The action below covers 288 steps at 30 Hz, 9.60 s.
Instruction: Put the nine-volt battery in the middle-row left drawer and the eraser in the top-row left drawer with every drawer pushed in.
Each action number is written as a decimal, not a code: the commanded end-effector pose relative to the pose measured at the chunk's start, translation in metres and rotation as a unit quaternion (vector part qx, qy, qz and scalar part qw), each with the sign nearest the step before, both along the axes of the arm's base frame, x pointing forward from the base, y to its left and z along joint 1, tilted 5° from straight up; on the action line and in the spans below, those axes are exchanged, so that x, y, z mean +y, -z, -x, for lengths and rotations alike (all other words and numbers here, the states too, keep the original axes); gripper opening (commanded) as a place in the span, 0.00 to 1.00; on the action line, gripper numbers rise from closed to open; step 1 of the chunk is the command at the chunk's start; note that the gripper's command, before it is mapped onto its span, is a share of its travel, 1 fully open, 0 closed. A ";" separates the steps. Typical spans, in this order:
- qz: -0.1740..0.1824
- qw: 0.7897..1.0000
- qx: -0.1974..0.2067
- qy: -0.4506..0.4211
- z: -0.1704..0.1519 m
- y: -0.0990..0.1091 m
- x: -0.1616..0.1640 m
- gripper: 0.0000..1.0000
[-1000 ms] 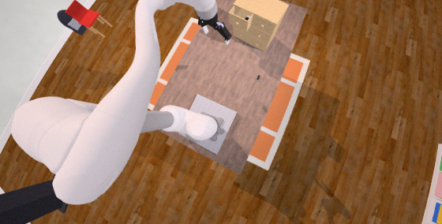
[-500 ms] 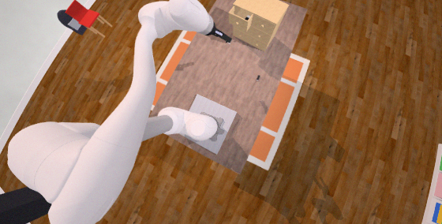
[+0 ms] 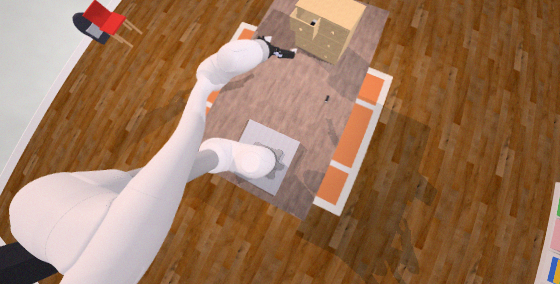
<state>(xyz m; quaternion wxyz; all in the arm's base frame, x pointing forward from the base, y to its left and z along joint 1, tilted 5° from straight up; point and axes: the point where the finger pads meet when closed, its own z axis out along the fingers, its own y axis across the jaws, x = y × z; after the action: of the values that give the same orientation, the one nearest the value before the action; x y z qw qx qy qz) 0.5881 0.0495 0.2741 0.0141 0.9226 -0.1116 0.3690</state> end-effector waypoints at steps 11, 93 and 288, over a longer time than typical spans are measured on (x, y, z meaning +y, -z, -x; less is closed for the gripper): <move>0.030 0.996 -0.080 0.019 -0.012 0.013 -0.006 1.00; 0.055 0.980 -0.188 0.023 -0.044 0.039 -0.012 0.00; 0.055 0.980 -0.188 0.023 -0.193 0.065 -0.049 0.00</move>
<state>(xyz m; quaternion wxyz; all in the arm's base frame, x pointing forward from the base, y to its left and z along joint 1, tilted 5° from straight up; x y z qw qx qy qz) 0.7810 0.0007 0.2087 0.0520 0.8317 -0.1134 0.5410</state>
